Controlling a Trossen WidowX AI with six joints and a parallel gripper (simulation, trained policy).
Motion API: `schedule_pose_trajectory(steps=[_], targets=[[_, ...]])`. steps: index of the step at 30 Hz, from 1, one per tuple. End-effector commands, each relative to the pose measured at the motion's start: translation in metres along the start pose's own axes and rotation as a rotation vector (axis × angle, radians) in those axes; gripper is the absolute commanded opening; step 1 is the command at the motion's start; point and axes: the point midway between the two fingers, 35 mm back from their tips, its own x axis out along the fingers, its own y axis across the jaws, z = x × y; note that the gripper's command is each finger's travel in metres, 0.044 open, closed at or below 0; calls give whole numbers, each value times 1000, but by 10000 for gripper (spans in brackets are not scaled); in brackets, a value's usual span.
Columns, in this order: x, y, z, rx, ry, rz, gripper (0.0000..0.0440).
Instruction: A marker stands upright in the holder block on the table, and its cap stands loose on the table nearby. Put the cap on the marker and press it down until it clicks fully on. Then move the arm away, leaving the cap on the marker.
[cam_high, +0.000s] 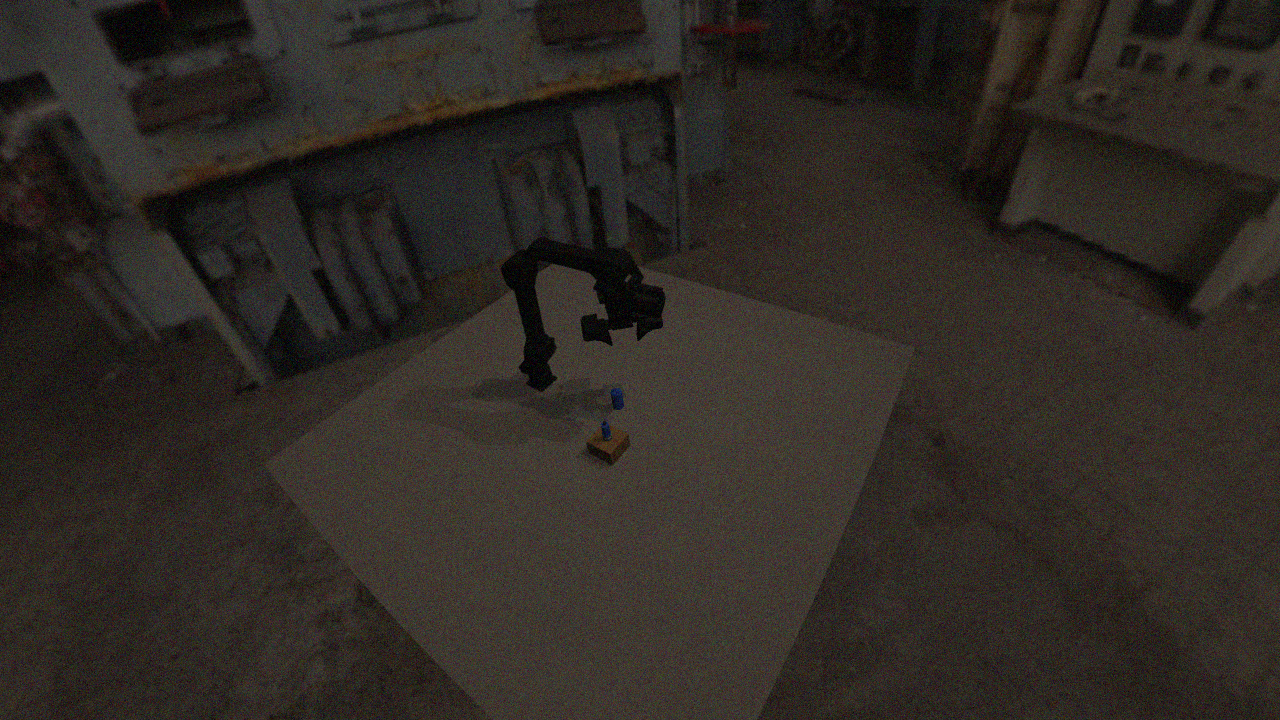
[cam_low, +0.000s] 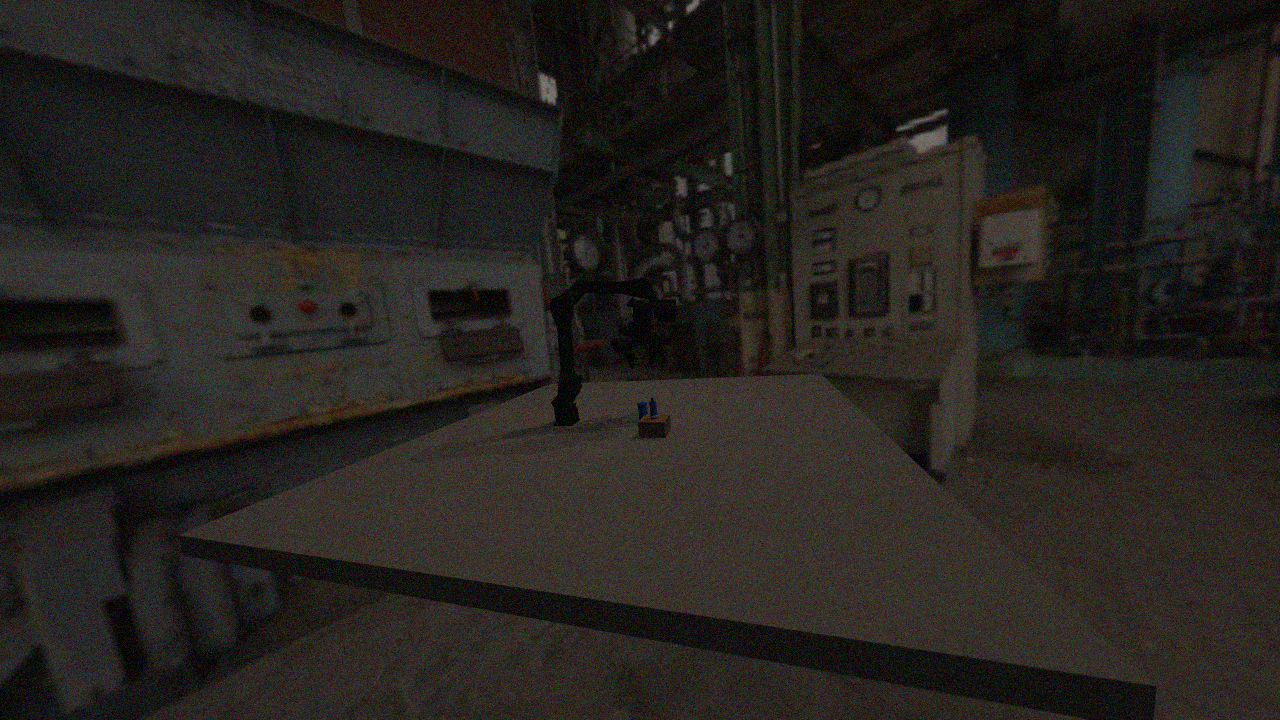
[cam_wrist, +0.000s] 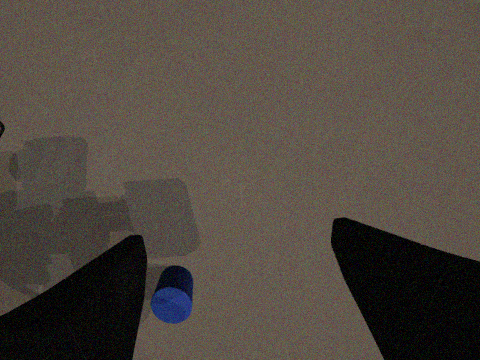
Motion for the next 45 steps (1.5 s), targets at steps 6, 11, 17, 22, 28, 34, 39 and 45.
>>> schedule_pose_trajectory(steps=[6, 11, 17, 22, 28, 34, 39, 45], targets=[[1, 3, -26, 22, 47, 25, 313], [3, 5, -41, 37, 69, 46, 311], [9, 11, -55, 50, 86, 82, 309], [15, 17, -64, 56, 92, 119, 307], [25, 25, -72, 53, 94, 164, 304], [37, 31, -78, 37, 93, 199, 299], [48, 34, -82, 16, 93, 221, 293], [64, 37, -86, -17, 93, 238, 285]])
